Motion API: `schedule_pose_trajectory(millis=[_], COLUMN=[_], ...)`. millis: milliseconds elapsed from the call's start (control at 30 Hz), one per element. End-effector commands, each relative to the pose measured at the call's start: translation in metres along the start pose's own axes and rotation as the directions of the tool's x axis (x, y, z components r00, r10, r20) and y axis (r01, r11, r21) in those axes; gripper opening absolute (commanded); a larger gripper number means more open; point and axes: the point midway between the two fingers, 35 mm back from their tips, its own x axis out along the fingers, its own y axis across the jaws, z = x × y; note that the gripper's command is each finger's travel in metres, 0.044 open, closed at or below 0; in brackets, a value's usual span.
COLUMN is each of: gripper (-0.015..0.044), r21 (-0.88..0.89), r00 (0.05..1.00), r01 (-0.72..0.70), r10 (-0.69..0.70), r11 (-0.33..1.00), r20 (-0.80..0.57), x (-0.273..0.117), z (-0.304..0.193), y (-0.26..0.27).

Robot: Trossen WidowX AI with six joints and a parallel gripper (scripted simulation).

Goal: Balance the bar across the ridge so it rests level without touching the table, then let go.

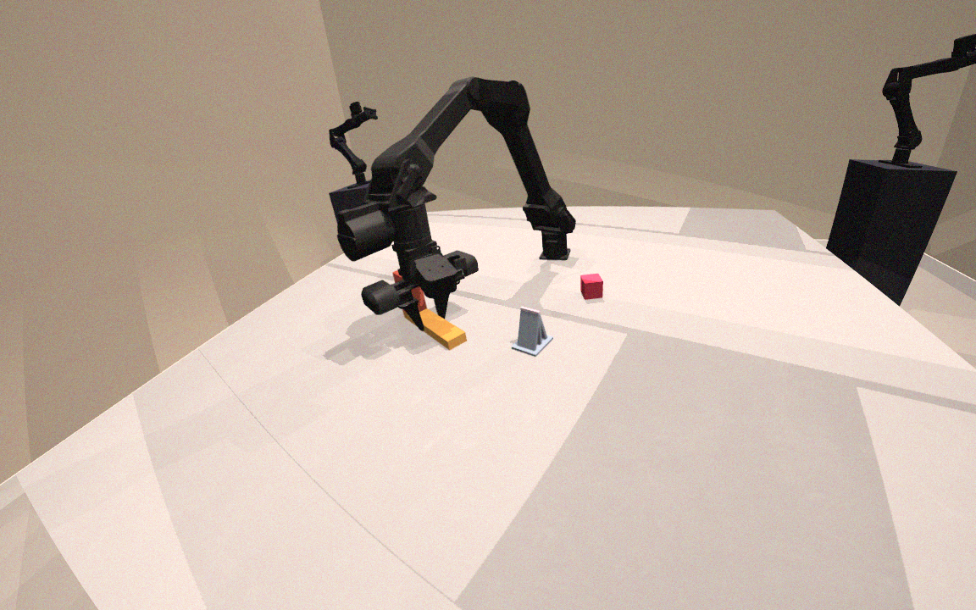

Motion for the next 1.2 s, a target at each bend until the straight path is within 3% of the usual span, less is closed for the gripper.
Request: schedule_pose_trajectory(millis=[0,167,300,1167], gripper=[0.0118,0.0085,0.0,0.0], r21=[0.0,0.0,0.0,-0.002], r00=[1.0,1.0,1.0,1.0], r01=[-0.001,-0.001,-0.001,0.0], r10=[0.001,0.001,0.001,0.0], r11=[1.0,1.0,1.0,1.0], r20=[0.0,0.0,0.0,0.003], x=[0.0,0.0,-0.006,-0.074], z=[0.0,0.0,0.0,0.001], y=[0.0,0.0,-0.001,-0.005])
